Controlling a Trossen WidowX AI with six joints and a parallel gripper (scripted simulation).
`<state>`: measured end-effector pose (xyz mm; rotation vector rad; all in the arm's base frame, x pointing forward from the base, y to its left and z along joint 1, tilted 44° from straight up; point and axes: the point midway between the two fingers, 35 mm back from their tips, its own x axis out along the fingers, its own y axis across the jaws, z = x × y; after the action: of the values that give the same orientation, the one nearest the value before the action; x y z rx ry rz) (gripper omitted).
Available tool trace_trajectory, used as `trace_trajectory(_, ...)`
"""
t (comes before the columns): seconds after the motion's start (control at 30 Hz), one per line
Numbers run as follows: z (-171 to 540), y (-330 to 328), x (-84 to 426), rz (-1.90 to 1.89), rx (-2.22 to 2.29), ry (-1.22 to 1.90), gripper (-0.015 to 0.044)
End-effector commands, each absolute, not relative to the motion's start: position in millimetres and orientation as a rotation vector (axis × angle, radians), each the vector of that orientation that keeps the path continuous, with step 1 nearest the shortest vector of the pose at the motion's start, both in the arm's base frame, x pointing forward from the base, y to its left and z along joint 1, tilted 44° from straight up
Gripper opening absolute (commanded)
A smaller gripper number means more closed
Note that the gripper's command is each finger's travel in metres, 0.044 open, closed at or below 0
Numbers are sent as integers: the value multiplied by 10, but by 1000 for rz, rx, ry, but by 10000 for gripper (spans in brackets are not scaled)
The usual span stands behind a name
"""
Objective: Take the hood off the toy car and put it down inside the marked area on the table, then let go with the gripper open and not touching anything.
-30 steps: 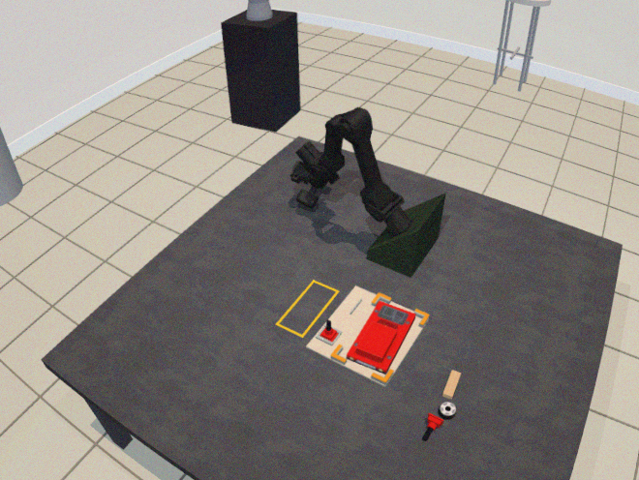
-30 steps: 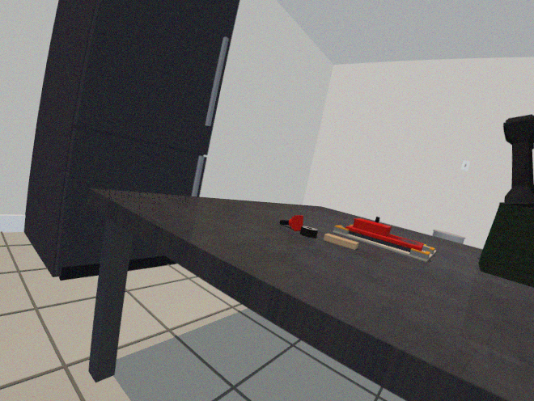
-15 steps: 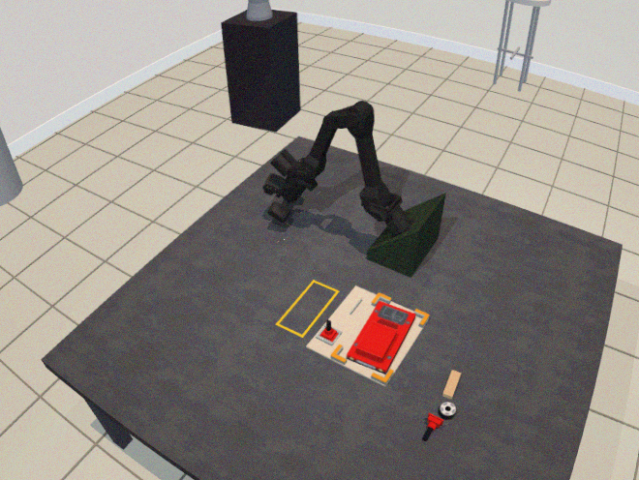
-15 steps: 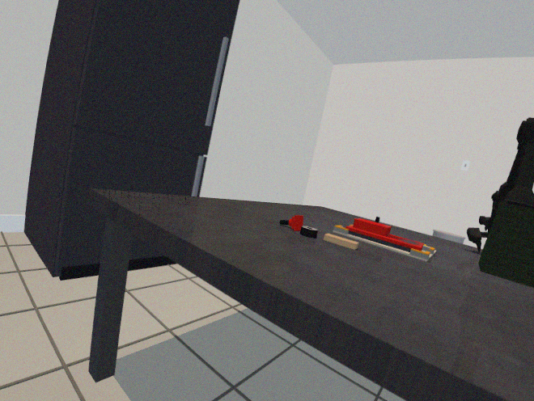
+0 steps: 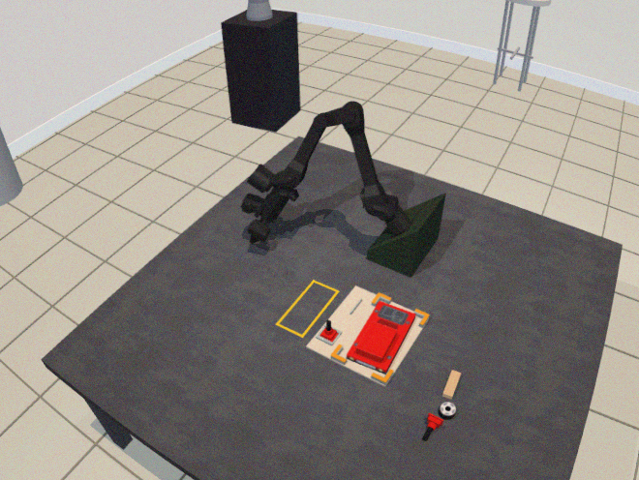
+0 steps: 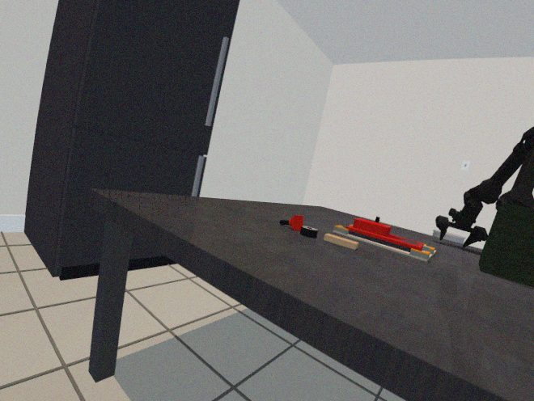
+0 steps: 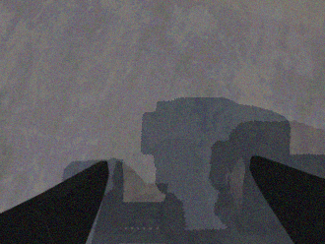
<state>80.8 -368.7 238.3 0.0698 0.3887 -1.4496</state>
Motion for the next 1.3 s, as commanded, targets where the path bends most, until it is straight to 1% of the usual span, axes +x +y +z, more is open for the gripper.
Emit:
trace_trajectory(0.0, 2314, -3660, 1195, -1370, 110, 408, 440)
trace_trajectory(0.37, 2037, -3382, 2155, -1170, 188, 516, 440)
trace_trajectory(0.53, 1741, -3127, 2571, -1060, 223, 624, 440)
trace_trajectory(0.97, 994, -2212, 3430, -844, 222, 942, 440)
trace_trajectory(1.27, 448, -1393, 3748, -751, 105, 1196, 440)
